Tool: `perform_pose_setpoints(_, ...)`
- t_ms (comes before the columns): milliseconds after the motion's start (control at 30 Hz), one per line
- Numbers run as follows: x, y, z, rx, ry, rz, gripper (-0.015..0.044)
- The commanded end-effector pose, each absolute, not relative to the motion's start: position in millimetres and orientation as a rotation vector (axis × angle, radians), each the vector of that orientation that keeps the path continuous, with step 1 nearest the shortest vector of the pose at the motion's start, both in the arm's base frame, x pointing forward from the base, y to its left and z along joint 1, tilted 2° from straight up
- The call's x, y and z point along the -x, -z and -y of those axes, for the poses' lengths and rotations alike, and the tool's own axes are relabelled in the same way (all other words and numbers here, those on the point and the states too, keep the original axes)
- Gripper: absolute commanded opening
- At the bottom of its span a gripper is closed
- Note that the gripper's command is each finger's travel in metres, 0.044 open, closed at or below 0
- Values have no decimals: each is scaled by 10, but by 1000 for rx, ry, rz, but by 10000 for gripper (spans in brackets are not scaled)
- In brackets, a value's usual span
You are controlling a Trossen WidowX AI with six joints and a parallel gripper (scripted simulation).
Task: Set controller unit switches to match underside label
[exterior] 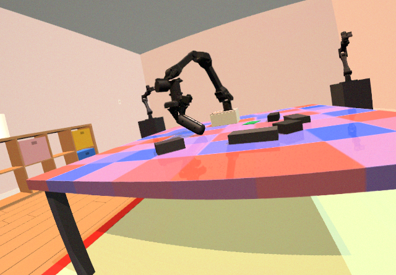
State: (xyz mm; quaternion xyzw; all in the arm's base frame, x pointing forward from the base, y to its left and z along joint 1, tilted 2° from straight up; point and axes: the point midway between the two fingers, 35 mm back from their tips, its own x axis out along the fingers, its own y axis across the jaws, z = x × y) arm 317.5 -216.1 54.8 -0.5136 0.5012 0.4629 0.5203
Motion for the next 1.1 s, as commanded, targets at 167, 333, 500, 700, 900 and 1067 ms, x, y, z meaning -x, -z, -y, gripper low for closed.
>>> perform_pose_setpoints(167, -3179, -437, 2162, 1222, -1138, -1193, 338)
perform_pose_setpoints(333, -3180, -406, 2186, 1222, -1138, -1193, 338)
perform_pose_setpoints(500, -3181, -374, 2210, 1223, -1138, -1194, 338)
perform_pose_setpoints(700, -3182, -335, 2237, 1223, -1138, -1194, 338)
perform_pose_setpoints(900, -3183, -294, 2263, 1223, -1138, -1194, 338)
perform_pose_setpoints(1067, -3184, -260, 2284, 1223, -1138, -1194, 338)
